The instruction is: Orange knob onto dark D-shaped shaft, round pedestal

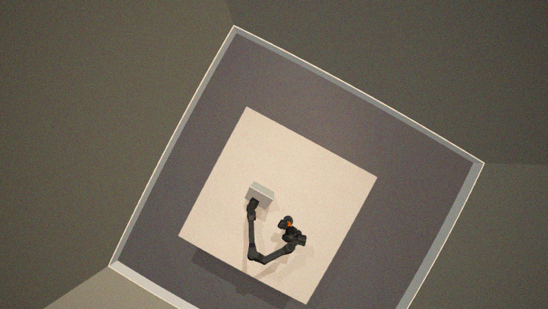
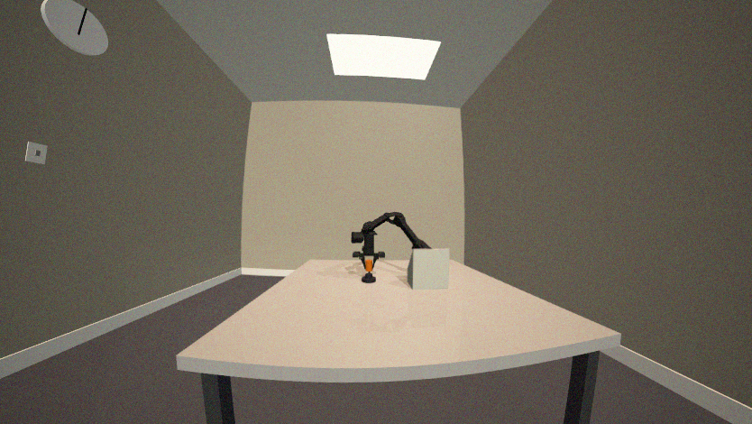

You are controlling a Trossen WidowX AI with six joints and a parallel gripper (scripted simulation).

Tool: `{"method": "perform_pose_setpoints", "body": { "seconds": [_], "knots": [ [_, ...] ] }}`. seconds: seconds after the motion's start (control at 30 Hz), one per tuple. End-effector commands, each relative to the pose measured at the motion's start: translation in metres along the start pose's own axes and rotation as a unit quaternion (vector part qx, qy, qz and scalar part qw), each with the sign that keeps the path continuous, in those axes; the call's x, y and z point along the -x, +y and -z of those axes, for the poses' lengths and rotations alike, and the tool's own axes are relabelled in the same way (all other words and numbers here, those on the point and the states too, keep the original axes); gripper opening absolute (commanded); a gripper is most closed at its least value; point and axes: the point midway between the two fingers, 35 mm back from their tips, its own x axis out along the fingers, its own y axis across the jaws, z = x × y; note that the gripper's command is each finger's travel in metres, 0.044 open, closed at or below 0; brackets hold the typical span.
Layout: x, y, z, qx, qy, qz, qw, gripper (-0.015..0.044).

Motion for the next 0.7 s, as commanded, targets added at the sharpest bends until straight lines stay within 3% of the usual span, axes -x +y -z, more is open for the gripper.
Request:
{"method": "perform_pose_setpoints", "body": {
  "seconds": [0.0,0.67],
  "knots": [
    [0.0017,0.0021,0.0022,-0.042,0.000,-0.003,0.999,0.0000],
    [0.0016,-0.0007,0.0016,-0.042,0.000,-0.003,0.999,0.0000]
  ]
}}
